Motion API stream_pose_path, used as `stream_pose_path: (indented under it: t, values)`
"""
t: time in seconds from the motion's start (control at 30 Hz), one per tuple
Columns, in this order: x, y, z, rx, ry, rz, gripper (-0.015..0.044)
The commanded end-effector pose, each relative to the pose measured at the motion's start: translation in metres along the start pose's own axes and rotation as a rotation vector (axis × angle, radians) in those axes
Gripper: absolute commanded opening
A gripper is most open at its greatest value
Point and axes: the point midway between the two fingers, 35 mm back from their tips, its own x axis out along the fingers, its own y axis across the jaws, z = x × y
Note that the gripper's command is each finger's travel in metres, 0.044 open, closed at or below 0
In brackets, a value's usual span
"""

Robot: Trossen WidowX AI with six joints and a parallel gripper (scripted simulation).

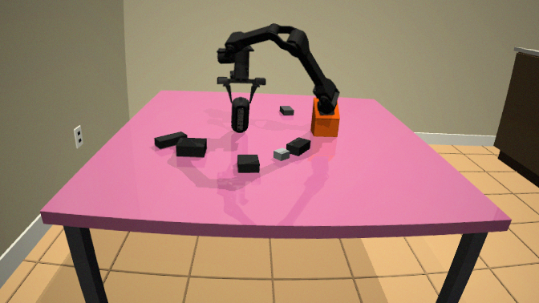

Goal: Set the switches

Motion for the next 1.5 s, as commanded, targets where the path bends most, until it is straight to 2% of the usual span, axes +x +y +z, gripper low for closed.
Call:
stream_pose_path:
  t: [0.0, 1.47]
  values:
    - [-0.001, 0.0, 0.007, -0.002, 0.006, -0.002, 0.0335]
    - [-0.011, 0.0, 0.04, -0.002, -0.069, -0.001, 0.0338]
